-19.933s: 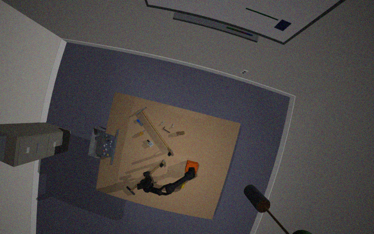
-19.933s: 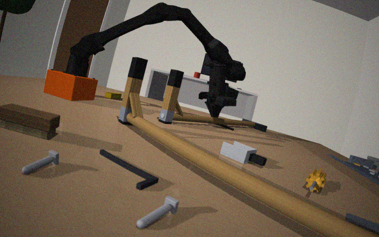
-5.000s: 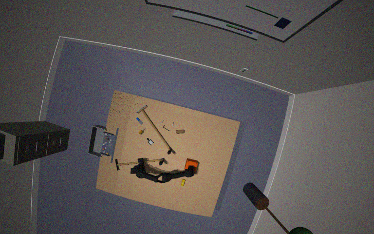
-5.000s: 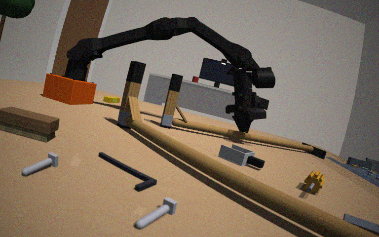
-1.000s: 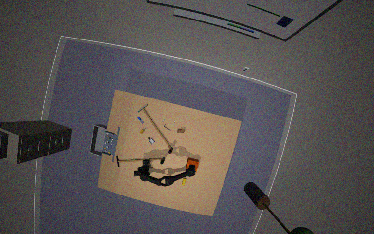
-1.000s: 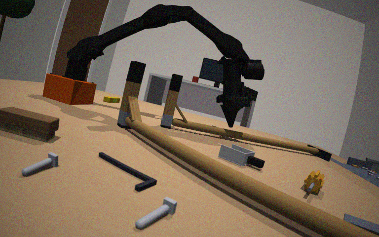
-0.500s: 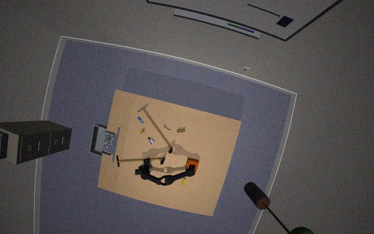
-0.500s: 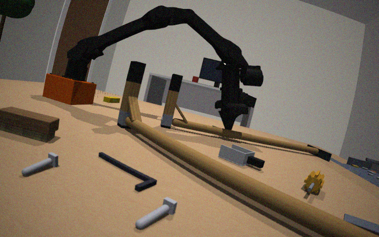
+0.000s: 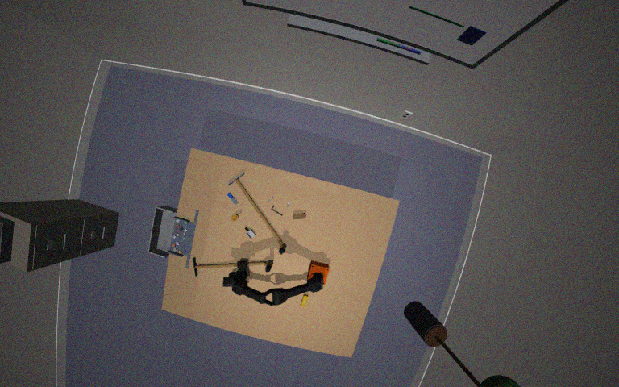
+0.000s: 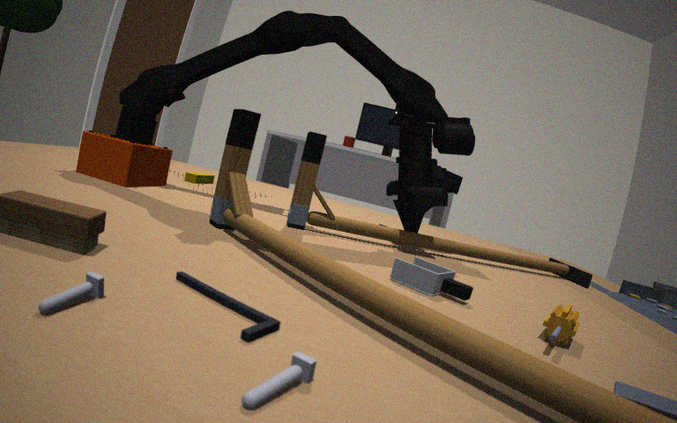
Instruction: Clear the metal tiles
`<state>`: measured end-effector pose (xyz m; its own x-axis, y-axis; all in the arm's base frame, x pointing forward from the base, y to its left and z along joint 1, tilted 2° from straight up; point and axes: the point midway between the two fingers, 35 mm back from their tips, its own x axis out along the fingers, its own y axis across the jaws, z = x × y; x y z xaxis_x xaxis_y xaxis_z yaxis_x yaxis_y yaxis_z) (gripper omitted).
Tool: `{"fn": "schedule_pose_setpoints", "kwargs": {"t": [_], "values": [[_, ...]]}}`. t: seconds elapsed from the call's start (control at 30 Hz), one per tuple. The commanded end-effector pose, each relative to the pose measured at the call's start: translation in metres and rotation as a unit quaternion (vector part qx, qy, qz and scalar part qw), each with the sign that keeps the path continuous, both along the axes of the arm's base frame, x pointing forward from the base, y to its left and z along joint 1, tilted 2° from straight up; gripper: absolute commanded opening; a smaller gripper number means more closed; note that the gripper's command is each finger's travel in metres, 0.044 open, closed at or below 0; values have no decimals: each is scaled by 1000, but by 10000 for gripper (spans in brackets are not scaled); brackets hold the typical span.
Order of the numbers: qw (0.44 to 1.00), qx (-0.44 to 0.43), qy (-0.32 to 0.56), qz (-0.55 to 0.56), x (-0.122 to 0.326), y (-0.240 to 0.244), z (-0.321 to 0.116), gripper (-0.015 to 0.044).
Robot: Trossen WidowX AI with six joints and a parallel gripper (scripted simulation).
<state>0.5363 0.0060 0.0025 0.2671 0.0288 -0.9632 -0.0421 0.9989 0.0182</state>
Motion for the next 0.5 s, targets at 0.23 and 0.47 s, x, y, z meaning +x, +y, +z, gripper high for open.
{"fn": "schedule_pose_setpoints", "kwargs": {"t": [0.23, 0.47], "values": [[1000, 1, -1, 2, 3, -11, 1, 0], [1000, 0, -1, 2, 5, -18, 1, 0]]}}
